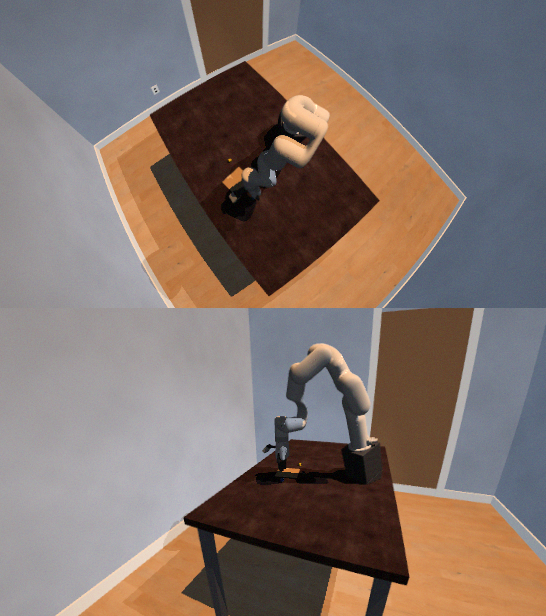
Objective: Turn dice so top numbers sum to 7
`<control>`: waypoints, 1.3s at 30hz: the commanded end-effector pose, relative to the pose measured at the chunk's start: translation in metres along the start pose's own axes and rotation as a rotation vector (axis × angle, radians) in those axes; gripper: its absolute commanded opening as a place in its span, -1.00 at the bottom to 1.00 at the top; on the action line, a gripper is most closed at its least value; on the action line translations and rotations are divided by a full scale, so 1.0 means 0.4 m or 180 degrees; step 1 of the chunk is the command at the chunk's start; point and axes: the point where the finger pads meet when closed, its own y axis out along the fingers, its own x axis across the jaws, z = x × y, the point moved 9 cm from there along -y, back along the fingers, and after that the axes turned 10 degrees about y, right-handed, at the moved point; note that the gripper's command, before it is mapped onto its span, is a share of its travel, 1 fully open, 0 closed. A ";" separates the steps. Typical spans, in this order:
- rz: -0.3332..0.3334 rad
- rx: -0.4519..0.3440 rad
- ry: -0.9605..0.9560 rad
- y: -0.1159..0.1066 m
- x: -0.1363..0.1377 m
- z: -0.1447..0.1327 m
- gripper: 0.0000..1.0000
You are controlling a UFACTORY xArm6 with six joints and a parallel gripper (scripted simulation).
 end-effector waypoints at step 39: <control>0.0002 0.0007 0.0001 0.072 -0.005 0.003 -0.38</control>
